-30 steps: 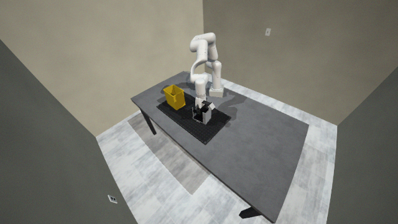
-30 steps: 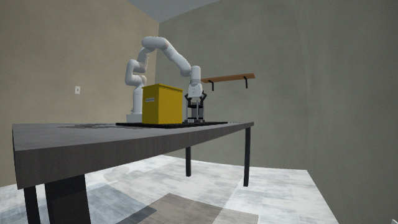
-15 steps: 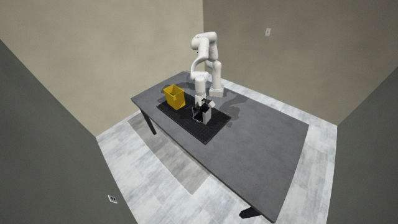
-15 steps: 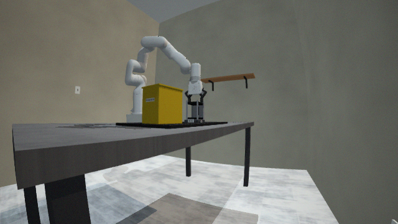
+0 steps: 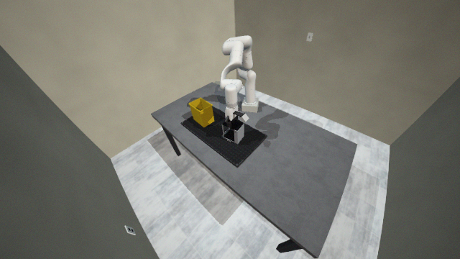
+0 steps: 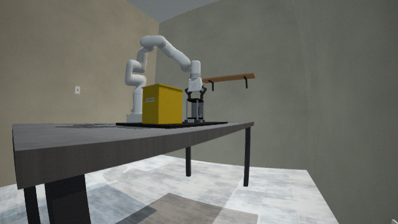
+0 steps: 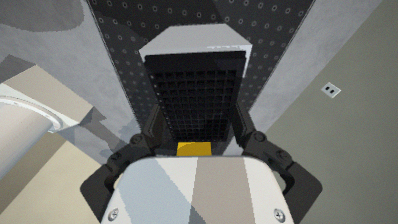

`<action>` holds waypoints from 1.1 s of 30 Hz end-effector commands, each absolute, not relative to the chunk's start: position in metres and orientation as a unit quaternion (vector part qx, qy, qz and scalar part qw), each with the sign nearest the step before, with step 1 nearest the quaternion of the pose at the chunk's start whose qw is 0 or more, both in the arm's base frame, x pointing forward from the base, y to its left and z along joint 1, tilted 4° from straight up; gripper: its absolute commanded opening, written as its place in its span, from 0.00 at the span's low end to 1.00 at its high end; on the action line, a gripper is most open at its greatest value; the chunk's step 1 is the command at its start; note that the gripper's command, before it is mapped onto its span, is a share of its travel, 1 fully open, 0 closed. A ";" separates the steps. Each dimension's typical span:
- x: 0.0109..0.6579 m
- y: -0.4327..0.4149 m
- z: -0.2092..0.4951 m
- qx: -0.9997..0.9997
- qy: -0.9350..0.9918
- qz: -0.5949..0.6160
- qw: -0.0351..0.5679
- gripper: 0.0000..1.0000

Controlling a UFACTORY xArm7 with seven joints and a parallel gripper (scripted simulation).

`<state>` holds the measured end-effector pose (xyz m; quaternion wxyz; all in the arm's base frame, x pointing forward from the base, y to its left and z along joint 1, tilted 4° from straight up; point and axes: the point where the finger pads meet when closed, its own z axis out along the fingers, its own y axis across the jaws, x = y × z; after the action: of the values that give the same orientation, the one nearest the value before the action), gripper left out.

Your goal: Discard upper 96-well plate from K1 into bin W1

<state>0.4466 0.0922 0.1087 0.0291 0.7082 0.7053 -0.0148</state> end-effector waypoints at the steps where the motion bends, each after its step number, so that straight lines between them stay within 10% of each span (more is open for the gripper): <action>1: 0.448 0.093 0.117 0.708 0.705 -0.013 0.031 0.00; 33: 0.447 0.096 0.164 0.708 0.705 -0.013 0.031 0.00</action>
<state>0.4456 0.0952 0.1571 0.0290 0.7081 0.7053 -0.0148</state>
